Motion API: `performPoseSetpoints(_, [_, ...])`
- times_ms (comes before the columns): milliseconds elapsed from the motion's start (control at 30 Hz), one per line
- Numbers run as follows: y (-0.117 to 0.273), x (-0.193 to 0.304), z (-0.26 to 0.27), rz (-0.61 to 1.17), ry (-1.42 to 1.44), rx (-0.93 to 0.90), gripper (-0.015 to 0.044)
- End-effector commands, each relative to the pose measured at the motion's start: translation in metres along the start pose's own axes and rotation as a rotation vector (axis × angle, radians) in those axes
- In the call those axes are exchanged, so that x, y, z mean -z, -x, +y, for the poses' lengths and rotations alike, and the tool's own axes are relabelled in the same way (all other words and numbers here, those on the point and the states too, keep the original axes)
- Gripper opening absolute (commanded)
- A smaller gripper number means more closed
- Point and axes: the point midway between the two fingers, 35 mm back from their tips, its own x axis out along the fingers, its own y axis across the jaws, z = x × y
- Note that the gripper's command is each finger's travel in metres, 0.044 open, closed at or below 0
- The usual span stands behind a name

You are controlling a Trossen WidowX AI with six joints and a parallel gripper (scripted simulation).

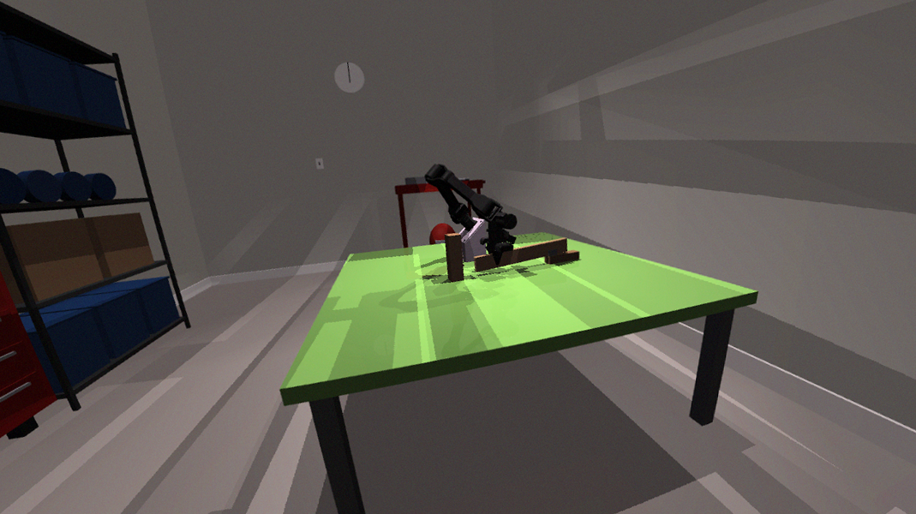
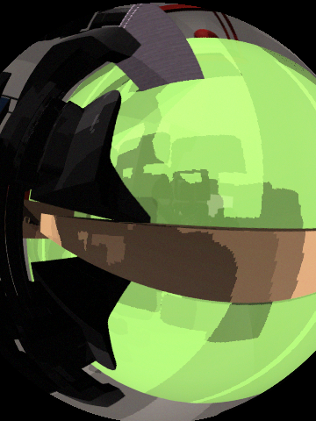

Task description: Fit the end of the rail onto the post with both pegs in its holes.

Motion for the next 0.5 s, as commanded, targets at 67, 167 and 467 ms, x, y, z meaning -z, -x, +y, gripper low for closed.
performPoseSetpoints(67, [0.0073, -0.0011, -0.0034, -0.012, 0.0, 0.01, 0.0])
performPoseSetpoints(167, [0.0088, -0.0011, -0.0036, -0.012, 0.0, 0.01, 0.0])
performPoseSetpoints(467, [0.0133, -0.001, -0.0038, -0.012, 0.0, 0.011, 0.0])
